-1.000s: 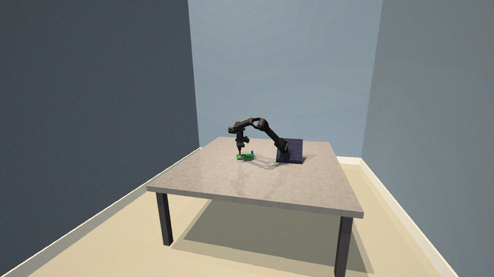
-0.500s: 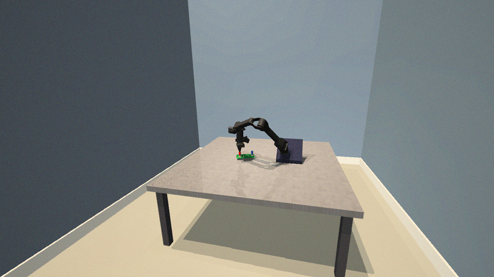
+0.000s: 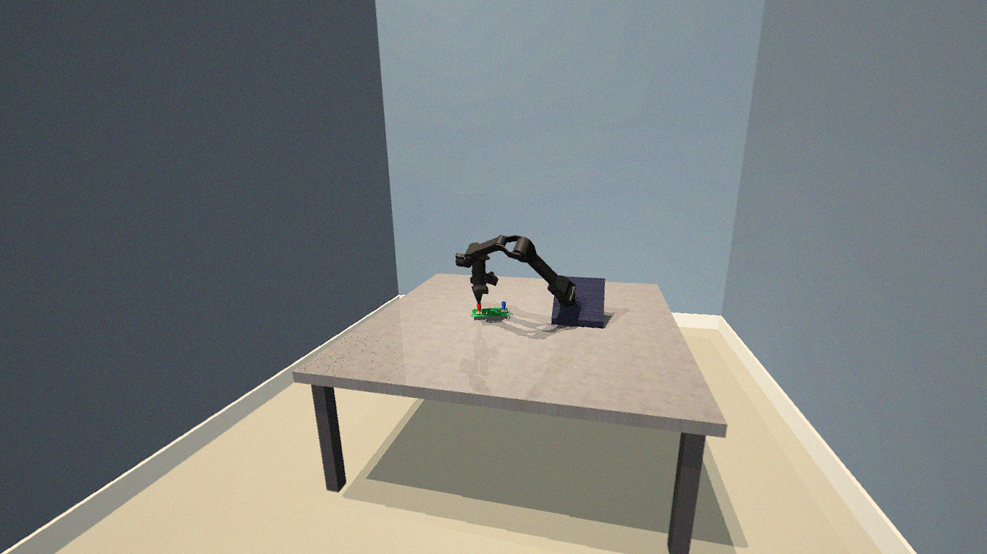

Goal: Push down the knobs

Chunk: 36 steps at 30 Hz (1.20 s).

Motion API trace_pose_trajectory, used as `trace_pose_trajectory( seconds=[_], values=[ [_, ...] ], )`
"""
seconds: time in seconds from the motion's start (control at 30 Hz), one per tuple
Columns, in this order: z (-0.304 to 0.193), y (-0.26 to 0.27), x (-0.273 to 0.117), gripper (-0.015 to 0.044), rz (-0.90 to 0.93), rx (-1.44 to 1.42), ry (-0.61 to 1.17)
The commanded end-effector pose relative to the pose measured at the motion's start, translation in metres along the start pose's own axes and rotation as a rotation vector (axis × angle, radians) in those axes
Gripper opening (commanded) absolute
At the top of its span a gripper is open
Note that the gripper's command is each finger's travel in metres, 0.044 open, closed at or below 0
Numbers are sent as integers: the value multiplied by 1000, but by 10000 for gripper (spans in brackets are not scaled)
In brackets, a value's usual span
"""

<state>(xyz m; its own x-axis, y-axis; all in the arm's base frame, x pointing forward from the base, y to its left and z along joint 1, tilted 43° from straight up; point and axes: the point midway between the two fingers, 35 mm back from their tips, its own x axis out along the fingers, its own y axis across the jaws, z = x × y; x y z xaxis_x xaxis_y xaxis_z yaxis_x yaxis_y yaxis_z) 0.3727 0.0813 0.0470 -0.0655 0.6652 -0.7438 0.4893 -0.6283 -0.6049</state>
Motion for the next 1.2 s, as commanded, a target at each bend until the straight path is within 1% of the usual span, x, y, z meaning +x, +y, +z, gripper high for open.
trace_pose_trajectory(
  seconds=[0.0, 0.5, 0.53, 0.77, 0.83, 1.07, 1.17],
  values=[
    [-2, -1, 6, 0, -17, -18, -13],
    [-2, -1, -17, 0, -16, -18, -13],
    [-1, -1, -12, 26, -18, -13, -18],
    [-1, -1, -12, 210, -18, -13, -18],
    [7, -1, -16, 262, -15, -13, -19],
    [98, -6, -40, 440, -3, -9, -24],
    [138, -16, -42, 440, -7, -8, -25]
  ],
)
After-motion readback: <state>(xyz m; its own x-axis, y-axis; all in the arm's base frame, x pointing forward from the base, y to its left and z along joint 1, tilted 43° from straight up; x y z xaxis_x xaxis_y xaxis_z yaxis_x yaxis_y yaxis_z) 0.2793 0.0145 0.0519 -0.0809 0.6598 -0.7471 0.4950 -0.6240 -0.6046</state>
